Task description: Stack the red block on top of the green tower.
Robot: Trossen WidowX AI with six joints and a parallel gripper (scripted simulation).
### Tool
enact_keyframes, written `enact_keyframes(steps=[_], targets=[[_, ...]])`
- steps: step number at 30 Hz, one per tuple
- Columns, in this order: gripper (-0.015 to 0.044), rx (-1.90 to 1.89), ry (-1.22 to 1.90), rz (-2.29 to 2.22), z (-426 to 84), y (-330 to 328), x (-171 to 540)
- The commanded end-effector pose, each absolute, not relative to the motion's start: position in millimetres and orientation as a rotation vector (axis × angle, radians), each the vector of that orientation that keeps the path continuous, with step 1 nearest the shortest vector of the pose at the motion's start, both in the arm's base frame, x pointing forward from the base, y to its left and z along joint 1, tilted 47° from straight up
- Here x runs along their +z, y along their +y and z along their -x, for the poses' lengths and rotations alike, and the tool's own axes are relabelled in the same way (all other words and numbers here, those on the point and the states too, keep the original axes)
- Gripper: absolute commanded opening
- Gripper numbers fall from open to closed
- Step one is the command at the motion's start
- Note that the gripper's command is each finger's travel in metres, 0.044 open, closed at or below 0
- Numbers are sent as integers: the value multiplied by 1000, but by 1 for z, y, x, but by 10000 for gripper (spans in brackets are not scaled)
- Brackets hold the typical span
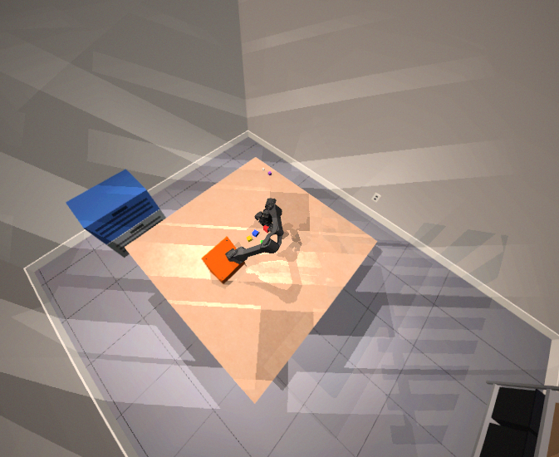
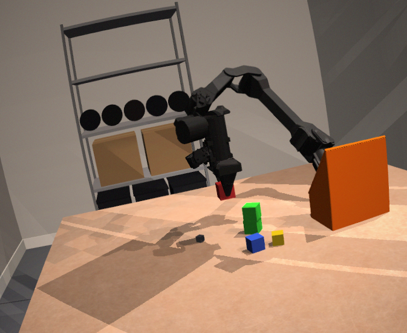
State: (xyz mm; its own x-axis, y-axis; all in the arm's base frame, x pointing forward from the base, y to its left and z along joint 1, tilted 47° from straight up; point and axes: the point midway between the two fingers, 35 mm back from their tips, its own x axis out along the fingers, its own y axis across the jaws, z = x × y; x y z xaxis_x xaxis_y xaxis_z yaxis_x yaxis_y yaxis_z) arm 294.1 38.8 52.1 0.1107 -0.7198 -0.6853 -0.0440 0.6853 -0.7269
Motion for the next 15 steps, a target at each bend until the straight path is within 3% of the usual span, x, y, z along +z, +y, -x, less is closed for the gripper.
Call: enact_keyframes(steps=[1, 15], targets=[[0, -557, 1388, 694, -281, 31, 57], [0, -558, 1390, 697, -229, 2, 66]])
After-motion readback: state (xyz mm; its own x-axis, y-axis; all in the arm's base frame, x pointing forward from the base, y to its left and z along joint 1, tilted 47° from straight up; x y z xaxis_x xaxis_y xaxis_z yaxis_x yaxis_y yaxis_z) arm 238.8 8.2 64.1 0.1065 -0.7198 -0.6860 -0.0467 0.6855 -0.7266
